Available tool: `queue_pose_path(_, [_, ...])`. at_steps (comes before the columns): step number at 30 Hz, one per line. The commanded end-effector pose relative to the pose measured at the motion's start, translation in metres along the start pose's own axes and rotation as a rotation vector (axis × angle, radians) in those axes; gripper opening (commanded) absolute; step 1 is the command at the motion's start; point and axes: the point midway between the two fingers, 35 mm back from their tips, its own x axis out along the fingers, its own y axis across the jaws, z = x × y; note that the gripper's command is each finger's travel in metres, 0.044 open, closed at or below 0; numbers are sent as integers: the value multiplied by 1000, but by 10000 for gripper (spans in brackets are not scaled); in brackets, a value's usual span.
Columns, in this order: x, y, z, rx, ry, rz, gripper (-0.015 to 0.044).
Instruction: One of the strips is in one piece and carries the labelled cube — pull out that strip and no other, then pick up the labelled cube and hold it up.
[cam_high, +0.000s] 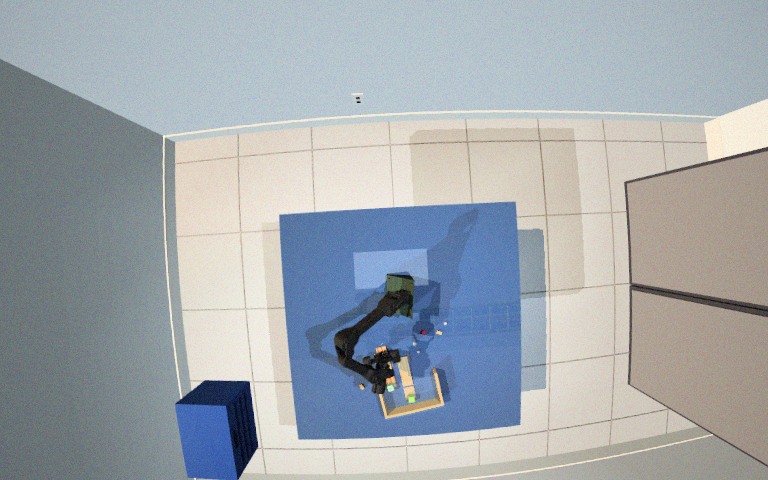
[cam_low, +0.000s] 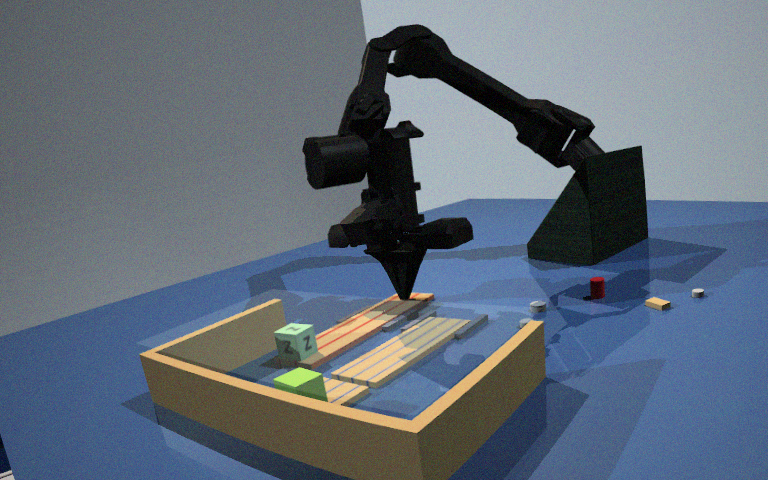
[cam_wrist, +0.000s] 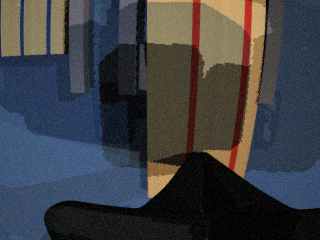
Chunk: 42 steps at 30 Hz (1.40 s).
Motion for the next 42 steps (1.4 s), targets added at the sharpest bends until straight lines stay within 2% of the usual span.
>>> queue_pose_path(1, [6, 2, -13, -7, 23, 7, 0])
queue_pose_path(42, [5, 4, -75, -10, 25, 7, 0])
